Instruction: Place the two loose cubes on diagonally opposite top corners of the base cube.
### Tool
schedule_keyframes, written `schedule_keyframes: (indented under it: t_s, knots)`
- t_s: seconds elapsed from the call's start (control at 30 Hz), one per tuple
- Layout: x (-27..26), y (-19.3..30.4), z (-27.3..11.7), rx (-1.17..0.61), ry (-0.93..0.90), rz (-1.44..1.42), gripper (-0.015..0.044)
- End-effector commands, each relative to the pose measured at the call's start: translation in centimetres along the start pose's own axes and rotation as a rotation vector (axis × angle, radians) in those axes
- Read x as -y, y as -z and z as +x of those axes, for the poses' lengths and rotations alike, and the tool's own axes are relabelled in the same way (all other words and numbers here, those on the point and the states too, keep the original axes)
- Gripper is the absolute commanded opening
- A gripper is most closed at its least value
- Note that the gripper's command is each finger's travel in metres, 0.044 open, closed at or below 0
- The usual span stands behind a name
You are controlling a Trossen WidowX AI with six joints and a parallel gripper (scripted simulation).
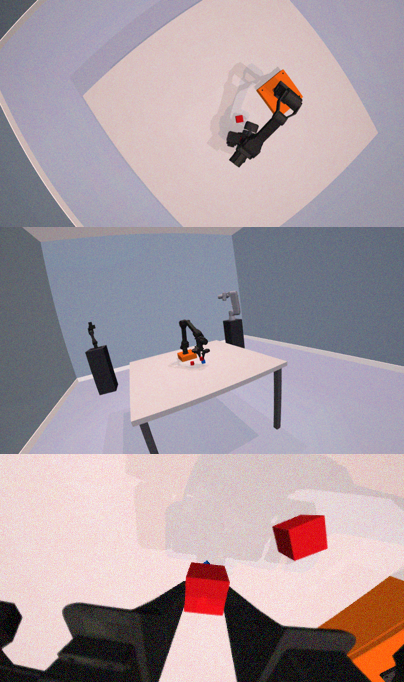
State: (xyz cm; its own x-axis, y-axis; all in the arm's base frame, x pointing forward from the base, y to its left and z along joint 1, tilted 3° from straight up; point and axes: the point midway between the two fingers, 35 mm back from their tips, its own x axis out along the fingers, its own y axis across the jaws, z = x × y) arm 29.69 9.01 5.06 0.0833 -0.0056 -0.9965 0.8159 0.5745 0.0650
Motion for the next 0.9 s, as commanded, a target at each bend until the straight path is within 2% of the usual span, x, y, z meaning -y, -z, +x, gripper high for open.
schedule_keyframes:
  t_s: [0.0, 0.1, 0.23, 0.87]
  knots:
    - [0.0, -0.1, 0.1, 0.004, 0.001, -0.001, 0.0105]
    - [0.0, -0.1, 0.1, 0.004, 0.001, -0.001, 0.0105]
    - [0.0, -0.1, 0.1, 0.004, 0.001, -0.001, 0.0205]
    - [0.0, 0.0, -2.1, 0.0, 0.0, 0.0, 0.0205]
